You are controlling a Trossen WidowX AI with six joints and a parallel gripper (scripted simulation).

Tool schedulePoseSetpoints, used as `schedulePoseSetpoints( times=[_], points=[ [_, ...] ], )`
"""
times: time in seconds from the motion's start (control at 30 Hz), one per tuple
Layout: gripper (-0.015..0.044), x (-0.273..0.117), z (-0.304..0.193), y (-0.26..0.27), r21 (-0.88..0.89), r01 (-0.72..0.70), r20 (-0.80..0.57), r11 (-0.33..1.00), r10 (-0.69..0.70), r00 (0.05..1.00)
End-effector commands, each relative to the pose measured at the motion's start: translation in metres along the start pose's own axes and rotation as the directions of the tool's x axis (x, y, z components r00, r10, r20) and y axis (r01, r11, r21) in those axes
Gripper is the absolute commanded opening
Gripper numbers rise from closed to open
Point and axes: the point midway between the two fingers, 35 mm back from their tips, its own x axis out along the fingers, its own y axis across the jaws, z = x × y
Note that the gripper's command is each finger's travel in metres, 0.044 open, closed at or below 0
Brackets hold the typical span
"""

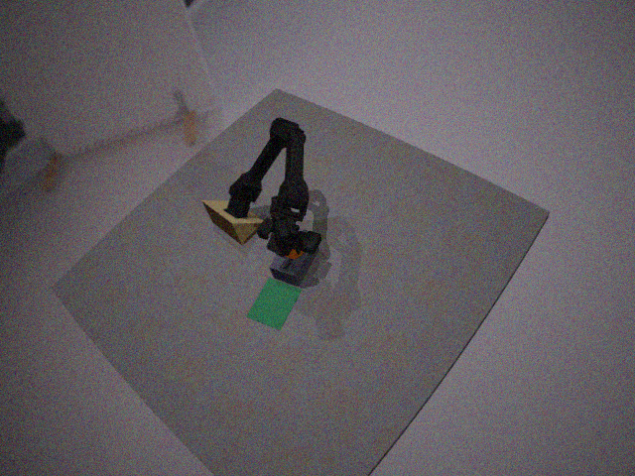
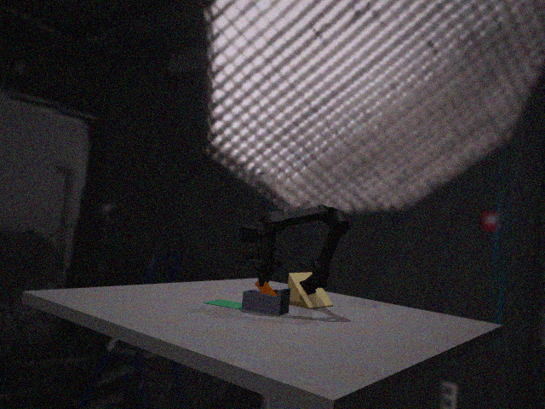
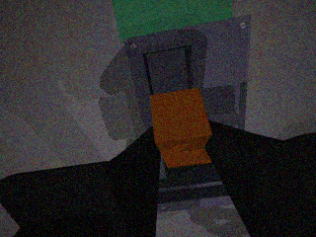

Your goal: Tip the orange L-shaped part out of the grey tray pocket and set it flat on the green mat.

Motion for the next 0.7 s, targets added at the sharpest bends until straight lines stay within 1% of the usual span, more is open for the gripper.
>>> schedulePoseSetpoints(
  times=[0.0,0.67],
  points=[
    [0.0,-0.006,-0.001,0.0,-0.003,0.005,0.0,1.0,-0.005,1.0],
    [0.0,-0.038,-0.001,0.0,-0.002,0.005,0.0,1.0,-0.005,1.0]
  ],
)
